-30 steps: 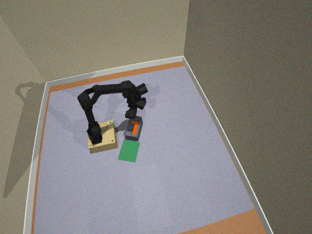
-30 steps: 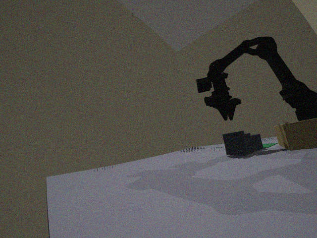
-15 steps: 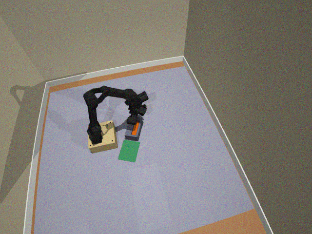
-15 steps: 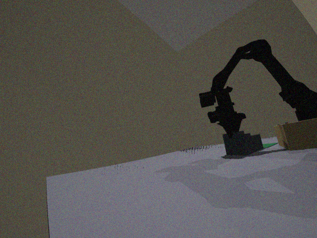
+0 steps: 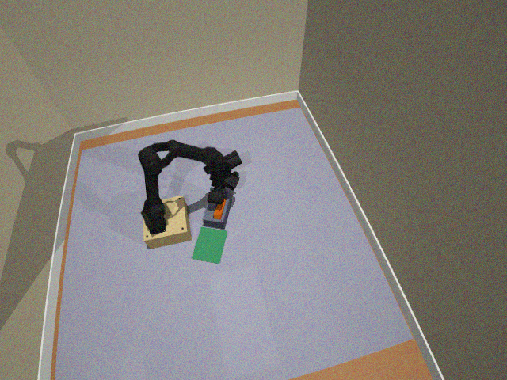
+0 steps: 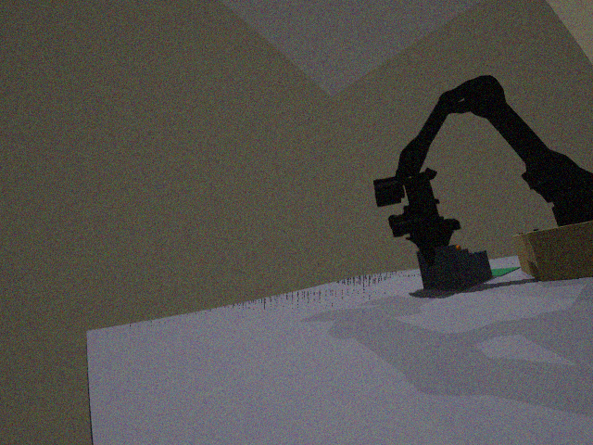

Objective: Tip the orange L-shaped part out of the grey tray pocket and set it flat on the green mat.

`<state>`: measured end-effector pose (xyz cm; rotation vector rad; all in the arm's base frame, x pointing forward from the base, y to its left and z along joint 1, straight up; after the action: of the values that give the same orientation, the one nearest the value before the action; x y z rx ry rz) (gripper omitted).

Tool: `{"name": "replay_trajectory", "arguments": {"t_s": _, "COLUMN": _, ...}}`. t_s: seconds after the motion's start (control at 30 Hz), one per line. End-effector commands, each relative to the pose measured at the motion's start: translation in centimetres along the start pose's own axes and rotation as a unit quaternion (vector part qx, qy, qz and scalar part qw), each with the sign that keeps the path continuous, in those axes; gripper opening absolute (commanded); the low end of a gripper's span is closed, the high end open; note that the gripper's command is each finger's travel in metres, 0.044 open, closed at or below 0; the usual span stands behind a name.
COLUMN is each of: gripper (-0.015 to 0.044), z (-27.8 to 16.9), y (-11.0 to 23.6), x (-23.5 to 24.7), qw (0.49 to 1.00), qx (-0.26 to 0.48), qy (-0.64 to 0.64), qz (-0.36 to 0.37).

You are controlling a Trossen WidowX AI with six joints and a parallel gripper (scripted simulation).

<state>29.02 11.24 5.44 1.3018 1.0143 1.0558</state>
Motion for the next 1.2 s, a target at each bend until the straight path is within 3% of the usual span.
{"name": "replay_trajectory", "arguments": {"t_s": 0.0, "gripper": 0.018, "z": -0.1, "y": -0.8, "x": -0.1, "qw": 1.0, "qx": 0.003, "qy": -0.002, "qz": -0.003}}
{"name": "replay_trajectory", "arguments": {"t_s": 0.8, "gripper": 0.018, "z": 0.0, "y": -1.5, "x": 0.1, "qw": 1.0, "qx": 0.001, "qy": 0.0, "qz": 0.001}}
{"name": "replay_trajectory", "arguments": {"t_s": 1.07, "gripper": 0.018, "z": 0.1, "y": -0.3, "x": 1.1, "qw": 1.0, "qx": 0.003, "qy": -0.002, "qz": -0.002}}
{"name": "replay_trajectory", "arguments": {"t_s": 1.17, "gripper": 0.018, "z": 0.3, "y": 1.7, "x": 1.0, "qw": 1.0, "qx": 0.003, "qy": -0.002, "qz": -0.002}}
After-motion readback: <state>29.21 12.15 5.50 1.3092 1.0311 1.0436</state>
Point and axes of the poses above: the point midway between the two fingers, 35 mm back from their tips, its own y axis back along the fingers, its own x axis across the jaws, z = x × y, the point moved 5 cm from there along y, back along the fingers, and after that the axes turned 10 degrees about y, right-handed, at the moved point
